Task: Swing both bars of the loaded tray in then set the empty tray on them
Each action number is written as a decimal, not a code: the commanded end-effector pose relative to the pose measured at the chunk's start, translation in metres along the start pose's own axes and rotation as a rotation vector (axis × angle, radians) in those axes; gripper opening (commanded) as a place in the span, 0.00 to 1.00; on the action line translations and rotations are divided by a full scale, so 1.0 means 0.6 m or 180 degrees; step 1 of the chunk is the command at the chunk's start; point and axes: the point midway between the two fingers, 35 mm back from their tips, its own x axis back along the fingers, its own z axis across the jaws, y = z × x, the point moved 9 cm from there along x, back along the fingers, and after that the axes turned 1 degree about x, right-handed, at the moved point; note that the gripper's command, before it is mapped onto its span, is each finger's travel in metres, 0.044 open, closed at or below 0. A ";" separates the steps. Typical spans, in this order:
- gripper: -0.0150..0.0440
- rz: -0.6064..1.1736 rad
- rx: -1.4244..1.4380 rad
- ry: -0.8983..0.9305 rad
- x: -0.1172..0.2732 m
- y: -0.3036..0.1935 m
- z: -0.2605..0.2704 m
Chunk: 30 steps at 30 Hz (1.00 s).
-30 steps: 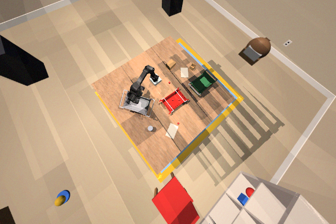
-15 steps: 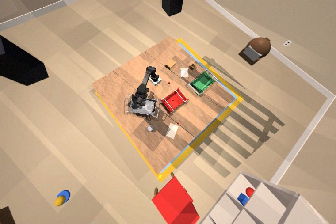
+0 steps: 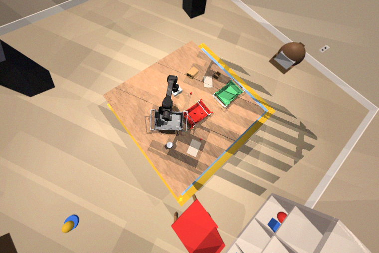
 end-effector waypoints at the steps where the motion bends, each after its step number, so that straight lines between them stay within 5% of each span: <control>1: 0.25 -0.0018 0.0126 0.0097 0.012 -0.029 -0.001; 30: 0.25 -0.0004 0.1031 0.0099 0.012 -0.211 -0.027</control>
